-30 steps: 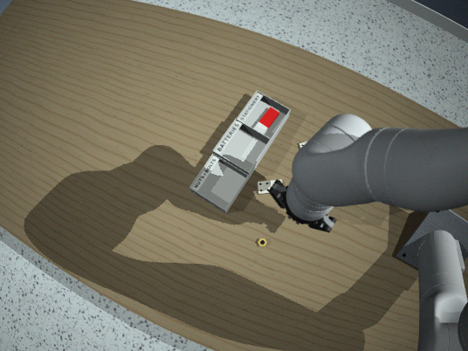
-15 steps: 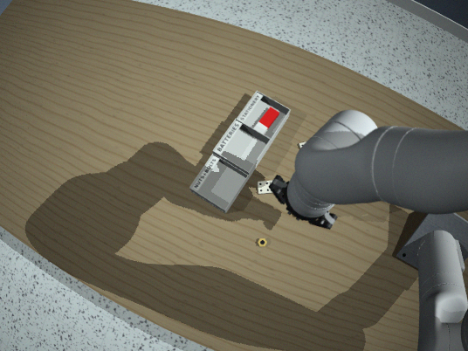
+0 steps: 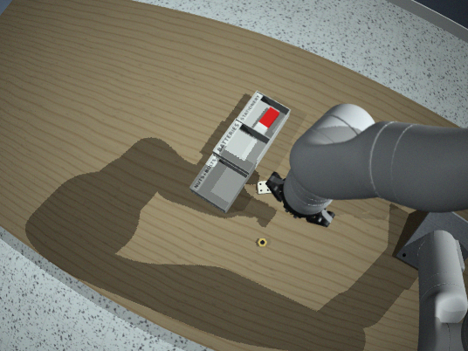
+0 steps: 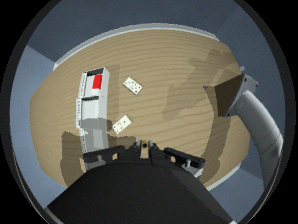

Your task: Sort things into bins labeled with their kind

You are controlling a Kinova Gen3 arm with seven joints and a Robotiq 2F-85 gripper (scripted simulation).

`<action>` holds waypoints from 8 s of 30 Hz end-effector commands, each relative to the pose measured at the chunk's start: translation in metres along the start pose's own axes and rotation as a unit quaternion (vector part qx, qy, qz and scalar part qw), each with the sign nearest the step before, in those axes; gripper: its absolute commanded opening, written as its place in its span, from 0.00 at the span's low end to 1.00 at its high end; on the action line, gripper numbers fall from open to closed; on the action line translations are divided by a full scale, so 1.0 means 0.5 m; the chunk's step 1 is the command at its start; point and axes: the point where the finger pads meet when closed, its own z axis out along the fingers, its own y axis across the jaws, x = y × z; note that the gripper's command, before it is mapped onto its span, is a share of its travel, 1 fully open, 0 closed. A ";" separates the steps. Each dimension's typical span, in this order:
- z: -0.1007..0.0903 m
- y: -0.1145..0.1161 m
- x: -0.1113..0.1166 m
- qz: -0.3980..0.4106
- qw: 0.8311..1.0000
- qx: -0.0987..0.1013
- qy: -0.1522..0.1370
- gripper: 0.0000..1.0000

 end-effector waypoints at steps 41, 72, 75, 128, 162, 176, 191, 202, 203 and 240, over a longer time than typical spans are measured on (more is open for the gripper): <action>-0.001 -0.288 -0.058 -0.030 1.000 0.002 0.001 0.11; 0.063 -0.287 -0.056 -0.030 1.000 0.002 0.001 0.11; 0.075 -0.287 -0.056 -0.030 1.000 0.002 0.001 0.11; 0.070 -0.286 -0.056 -0.030 1.000 0.002 0.001 0.31; -0.002 -0.161 -0.099 -0.228 0.974 0.002 0.002 0.31; -0.003 -0.026 -0.146 -0.505 0.863 0.001 0.002 0.31; -0.003 -0.026 -0.145 -0.540 0.842 0.001 0.002 0.31; -0.003 -0.026 -0.146 -0.540 0.842 0.001 0.002 0.31; -0.003 -0.026 -0.146 -0.540 0.842 0.001 0.002 0.31; 0.110 -0.021 -0.150 -0.540 0.842 0.001 0.002 0.31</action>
